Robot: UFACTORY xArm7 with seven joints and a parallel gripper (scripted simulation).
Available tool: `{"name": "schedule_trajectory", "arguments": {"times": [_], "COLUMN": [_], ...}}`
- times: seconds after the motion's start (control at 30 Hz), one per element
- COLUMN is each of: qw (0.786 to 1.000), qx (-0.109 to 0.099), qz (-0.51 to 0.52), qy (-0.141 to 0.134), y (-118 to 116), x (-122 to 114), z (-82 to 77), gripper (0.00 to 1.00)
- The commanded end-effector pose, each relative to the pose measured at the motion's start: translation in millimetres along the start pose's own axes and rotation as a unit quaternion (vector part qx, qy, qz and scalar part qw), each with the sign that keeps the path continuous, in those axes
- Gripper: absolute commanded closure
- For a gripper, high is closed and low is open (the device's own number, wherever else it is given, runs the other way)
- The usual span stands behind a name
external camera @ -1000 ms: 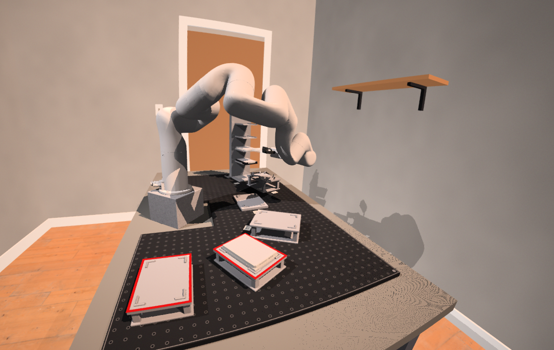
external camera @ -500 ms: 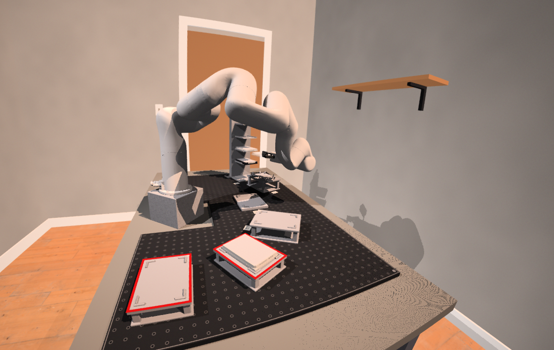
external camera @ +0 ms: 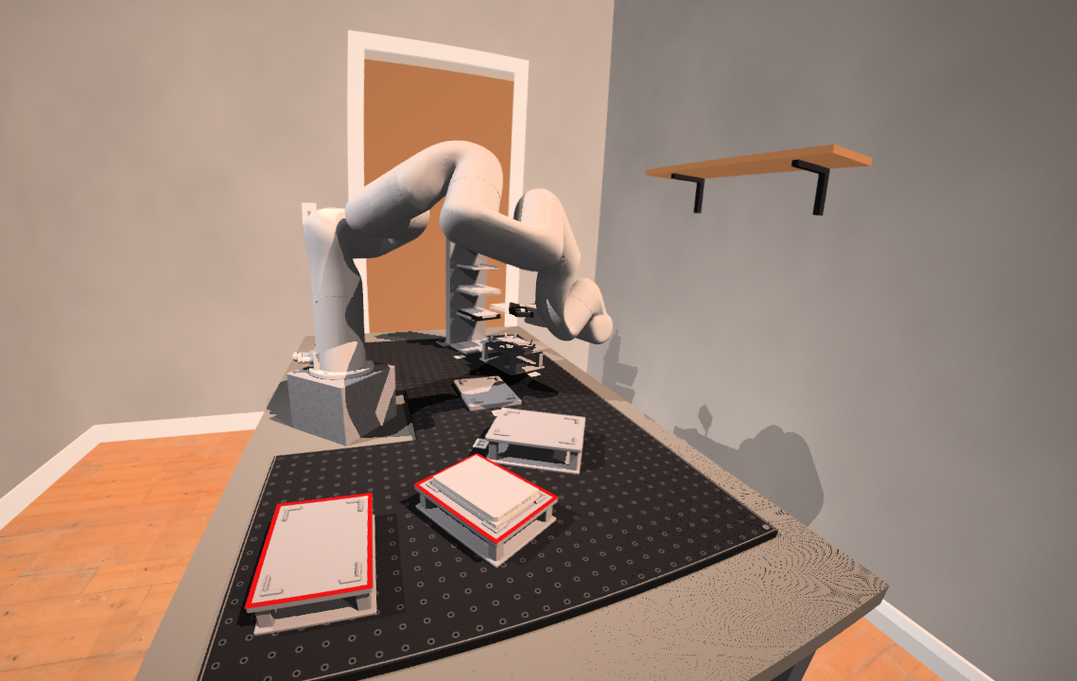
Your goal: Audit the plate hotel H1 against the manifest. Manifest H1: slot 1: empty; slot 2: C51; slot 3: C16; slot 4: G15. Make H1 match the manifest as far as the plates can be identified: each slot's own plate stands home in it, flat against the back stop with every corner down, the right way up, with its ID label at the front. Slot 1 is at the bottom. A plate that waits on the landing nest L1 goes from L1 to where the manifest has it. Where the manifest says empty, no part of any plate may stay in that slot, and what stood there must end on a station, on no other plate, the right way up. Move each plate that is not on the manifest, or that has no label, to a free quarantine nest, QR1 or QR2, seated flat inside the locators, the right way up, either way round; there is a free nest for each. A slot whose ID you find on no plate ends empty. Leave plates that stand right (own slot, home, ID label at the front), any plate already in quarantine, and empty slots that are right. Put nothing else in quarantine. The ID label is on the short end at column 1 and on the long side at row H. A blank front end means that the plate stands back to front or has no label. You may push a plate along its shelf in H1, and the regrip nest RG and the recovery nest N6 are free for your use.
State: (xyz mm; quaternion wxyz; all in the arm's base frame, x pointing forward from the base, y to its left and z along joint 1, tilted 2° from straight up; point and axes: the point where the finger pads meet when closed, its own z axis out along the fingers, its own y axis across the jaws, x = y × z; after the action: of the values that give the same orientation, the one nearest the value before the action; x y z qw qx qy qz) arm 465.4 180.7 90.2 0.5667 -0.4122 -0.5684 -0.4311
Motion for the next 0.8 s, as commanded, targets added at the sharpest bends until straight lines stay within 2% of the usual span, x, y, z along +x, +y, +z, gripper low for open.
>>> {"name": "schedule_trajectory", "arguments": {"times": [0.0, 0.77], "qw": [1.0, 1.0], "qx": [0.0, 0.0], "qz": [-0.002, -0.002], "qy": [0.0, 0.0], "y": [1, 1], "x": [-2, -36], "z": [-0.1, -0.2], "gripper": [1.0, 1.0]}}
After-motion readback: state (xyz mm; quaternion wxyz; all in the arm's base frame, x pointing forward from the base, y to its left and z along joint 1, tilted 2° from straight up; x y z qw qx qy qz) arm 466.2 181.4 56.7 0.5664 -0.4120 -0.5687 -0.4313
